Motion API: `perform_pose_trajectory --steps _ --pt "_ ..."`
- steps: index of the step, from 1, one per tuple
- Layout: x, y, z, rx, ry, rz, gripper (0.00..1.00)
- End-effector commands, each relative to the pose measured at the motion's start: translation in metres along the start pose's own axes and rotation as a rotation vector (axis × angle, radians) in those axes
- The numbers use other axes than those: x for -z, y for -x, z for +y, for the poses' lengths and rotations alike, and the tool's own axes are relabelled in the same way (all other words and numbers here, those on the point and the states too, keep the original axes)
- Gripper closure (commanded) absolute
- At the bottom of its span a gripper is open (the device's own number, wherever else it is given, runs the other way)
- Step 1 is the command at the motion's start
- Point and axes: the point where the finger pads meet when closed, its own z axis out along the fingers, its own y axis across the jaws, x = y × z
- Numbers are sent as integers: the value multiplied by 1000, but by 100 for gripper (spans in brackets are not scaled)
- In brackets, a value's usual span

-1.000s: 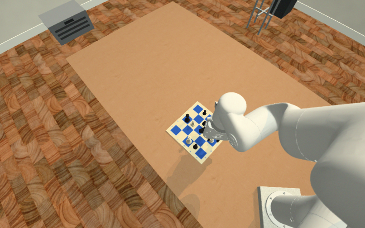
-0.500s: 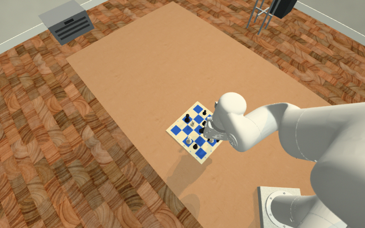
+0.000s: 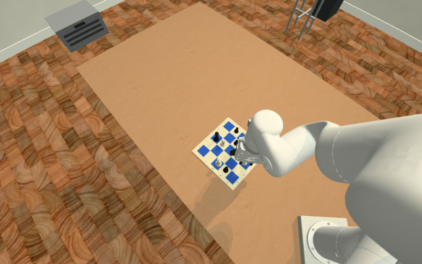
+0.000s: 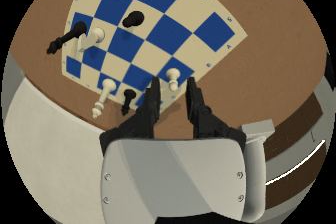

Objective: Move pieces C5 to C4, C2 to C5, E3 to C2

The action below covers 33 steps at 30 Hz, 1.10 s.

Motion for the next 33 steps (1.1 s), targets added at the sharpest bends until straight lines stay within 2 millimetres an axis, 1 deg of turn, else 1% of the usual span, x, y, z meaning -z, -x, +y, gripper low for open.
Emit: perform_pose_trajectory --steps 1,8,33 --pt "-8 -1 -1 0 -3 2 66" --pt "-18 -1 -1 0 -3 2 66" --pt "-20 -1 -1 0 -3 2 66"
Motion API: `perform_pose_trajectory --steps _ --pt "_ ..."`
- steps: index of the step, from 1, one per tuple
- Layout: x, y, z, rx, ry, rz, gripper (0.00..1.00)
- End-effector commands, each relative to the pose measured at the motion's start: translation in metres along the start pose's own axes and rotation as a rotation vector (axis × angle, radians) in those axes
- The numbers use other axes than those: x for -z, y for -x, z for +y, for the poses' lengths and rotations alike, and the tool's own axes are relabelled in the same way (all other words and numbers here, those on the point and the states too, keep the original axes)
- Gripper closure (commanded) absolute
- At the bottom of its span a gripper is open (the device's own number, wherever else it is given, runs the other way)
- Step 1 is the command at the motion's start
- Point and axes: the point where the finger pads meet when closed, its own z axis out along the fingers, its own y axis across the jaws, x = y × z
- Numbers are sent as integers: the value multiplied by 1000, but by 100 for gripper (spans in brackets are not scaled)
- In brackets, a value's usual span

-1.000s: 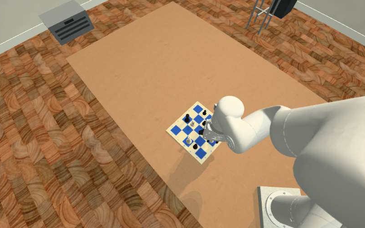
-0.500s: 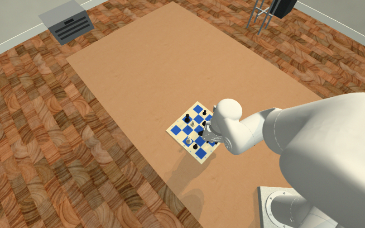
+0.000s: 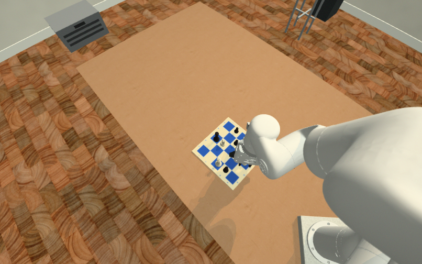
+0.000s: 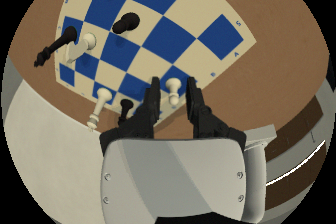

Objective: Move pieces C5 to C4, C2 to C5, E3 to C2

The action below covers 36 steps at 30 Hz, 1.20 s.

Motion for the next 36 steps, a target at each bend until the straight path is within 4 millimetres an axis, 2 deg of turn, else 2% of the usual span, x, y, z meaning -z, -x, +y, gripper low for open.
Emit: perform_pose_trajectory --steps 1,17,18,36 --pt "1 -1 -1 0 -2 2 66" --pt "1 -1 -1 0 -2 2 66" --pt "1 -1 -1 0 -2 2 100" --pt "1 -1 -1 0 -2 2 100"
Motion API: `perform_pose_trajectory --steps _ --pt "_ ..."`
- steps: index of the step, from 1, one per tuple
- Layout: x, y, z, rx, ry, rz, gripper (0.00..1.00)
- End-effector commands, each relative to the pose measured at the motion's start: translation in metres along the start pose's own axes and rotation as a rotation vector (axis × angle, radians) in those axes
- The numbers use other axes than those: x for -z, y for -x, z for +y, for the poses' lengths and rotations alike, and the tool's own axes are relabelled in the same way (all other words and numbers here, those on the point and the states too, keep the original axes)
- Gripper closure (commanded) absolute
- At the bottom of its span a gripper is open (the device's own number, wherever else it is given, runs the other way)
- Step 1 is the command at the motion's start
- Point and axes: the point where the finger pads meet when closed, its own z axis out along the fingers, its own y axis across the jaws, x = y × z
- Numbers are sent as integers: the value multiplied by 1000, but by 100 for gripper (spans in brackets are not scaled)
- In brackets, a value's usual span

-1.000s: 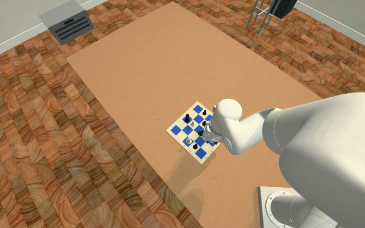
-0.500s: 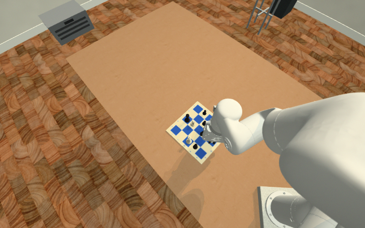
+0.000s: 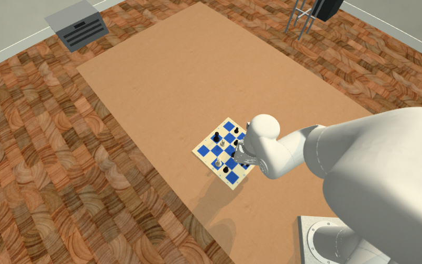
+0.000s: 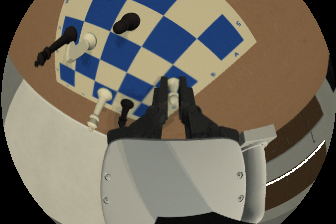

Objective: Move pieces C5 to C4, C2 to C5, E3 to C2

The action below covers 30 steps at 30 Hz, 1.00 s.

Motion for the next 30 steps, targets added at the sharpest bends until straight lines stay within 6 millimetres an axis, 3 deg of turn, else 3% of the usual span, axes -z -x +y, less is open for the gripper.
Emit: perform_pose_trajectory --steps 1,19,24,26,30 --pt "1 -1 -1 0 -2 2 100" --pt "4 -1 -1 0 -2 2 100" --pt "28 -1 -1 0 -2 2 100" --pt "28 -1 -1 0 -2 2 100" --pt "58 -1 -1 0 -2 2 100"
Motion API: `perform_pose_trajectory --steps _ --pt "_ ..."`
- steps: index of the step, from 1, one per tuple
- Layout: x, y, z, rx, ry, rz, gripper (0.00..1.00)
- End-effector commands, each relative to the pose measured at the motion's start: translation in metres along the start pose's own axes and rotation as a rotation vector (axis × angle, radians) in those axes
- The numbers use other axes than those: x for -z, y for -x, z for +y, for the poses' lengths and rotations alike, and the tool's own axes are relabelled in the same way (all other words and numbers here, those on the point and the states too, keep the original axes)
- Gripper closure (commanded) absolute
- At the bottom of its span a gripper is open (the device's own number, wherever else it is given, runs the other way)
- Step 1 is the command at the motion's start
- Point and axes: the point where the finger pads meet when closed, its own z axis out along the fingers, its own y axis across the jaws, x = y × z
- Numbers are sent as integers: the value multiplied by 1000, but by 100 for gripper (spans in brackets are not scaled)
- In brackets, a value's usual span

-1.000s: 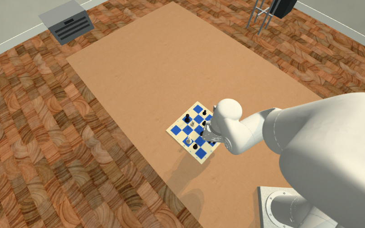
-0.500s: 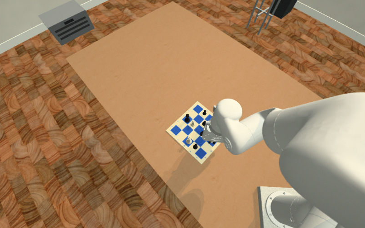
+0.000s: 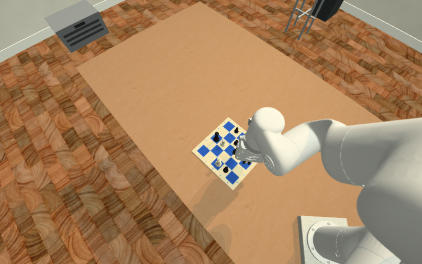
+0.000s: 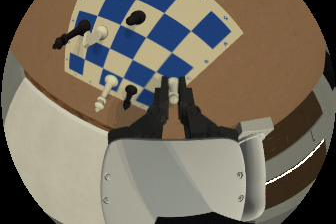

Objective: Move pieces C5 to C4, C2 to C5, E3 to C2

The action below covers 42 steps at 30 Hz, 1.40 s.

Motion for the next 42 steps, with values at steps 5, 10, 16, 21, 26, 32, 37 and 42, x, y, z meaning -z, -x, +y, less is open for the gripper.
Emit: perform_pose_trajectory --steps 5,10,16,21,26,32,37,42 --pt "59 -1 -1 0 -3 3 100" --pt "70 -1 -1 0 -3 3 100" --pt "70 -1 -1 0 -3 3 100" --pt "70 -2 -3 12 -3 3 100" --pt "70 -19 -26 139 -3 4 100" --pt "69 -21 -28 150 -3 4 100" --pt "69 -21 -28 150 -3 4 100" --pt "69 -21 -28 151 -3 4 100"
